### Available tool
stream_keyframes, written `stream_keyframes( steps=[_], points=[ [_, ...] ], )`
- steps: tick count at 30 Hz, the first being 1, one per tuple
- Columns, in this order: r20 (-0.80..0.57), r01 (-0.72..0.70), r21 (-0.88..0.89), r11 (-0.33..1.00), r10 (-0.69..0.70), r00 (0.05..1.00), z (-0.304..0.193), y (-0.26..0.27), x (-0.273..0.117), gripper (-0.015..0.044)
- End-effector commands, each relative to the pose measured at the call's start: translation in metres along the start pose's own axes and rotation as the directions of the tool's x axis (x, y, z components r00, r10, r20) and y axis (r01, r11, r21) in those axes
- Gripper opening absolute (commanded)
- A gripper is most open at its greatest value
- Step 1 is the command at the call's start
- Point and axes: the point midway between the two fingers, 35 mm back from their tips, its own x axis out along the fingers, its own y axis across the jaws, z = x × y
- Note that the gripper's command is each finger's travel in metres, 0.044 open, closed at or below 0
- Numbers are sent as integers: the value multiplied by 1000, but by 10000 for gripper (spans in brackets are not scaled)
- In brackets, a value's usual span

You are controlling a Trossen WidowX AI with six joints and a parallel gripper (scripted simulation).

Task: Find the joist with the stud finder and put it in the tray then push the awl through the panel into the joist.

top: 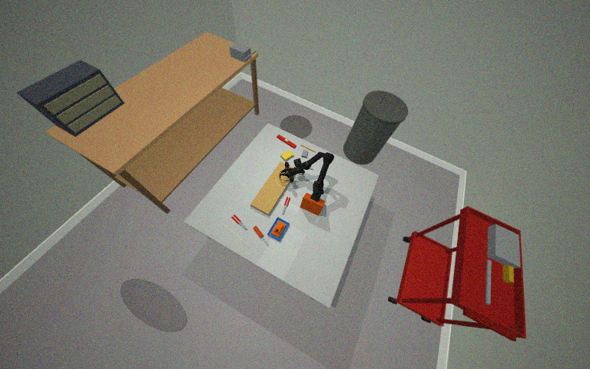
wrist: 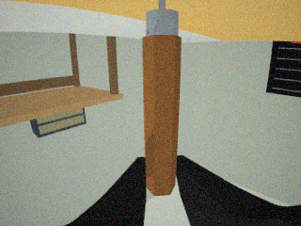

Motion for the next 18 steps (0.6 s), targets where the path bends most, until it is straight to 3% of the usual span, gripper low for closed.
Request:
stream_keyframes(
  steps=[1,18],
  points=[
    [-1,3,5,1000,-3,1000,2,-1,1,0],
    [0,0,0,1000,0,1000,0,0,0,0]
  ],
)
